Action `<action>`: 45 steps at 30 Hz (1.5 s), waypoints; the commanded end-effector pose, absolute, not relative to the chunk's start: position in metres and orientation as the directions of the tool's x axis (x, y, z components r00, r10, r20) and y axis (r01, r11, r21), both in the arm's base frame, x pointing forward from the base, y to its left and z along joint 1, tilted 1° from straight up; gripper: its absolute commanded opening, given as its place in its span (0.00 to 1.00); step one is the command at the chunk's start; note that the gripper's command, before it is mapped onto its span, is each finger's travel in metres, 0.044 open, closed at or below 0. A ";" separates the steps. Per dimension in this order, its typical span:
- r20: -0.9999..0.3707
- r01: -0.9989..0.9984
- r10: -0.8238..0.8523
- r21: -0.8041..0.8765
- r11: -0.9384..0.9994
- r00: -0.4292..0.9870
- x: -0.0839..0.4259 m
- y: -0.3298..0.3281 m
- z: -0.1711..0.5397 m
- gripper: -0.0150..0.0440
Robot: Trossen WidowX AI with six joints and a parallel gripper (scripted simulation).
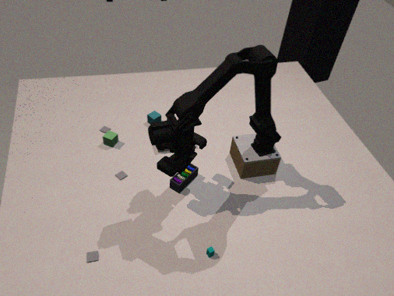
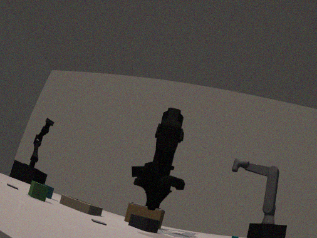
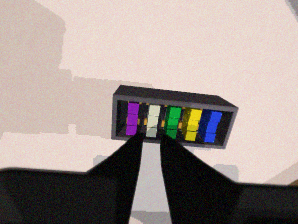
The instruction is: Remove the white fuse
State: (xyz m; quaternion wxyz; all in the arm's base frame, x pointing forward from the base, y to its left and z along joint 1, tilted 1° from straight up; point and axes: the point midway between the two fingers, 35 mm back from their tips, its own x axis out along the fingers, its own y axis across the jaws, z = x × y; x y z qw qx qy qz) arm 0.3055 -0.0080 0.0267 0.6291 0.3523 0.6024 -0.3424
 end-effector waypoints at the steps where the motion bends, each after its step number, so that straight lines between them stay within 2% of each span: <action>1: -0.999 0.858 -0.012 0.025 0.513 0.036 0.304 -0.009 0.022 0.36; 45: -0.999 0.858 -0.012 0.025 0.513 0.036 0.305 -0.010 -0.007 0.36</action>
